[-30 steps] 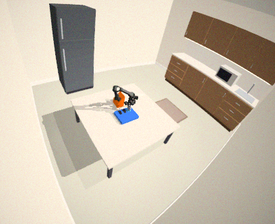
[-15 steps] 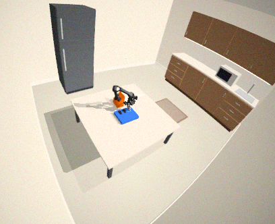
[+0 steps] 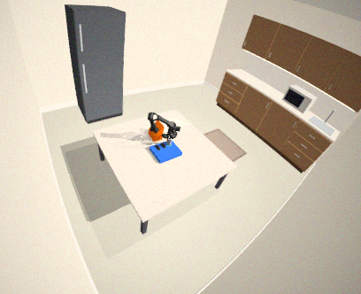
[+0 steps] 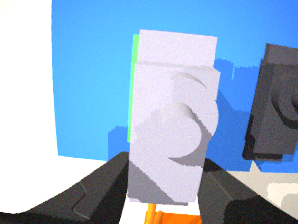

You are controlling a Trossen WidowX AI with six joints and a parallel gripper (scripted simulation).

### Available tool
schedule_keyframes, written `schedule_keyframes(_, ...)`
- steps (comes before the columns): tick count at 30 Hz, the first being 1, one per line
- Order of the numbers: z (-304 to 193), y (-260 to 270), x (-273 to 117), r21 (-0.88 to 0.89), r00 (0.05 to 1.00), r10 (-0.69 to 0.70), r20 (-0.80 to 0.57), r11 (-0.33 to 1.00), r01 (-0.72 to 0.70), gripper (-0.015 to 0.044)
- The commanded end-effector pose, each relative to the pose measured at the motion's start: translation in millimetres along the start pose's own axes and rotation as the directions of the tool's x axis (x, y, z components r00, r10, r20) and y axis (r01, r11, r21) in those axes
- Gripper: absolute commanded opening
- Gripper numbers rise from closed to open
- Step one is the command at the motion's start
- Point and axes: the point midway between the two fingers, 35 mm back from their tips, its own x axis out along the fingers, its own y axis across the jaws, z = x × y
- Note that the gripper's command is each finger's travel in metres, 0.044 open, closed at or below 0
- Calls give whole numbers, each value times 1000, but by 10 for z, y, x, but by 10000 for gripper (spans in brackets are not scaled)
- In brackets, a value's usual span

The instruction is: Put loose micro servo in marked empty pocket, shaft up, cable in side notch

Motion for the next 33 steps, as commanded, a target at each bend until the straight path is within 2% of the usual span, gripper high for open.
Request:
schedule_keyframes(1,7,-2,9,-4,1000,-1,5,1000,1,0)
schedule_keyframes(33,8,-5,287,-3,1000,-3,5,1000,3,0)
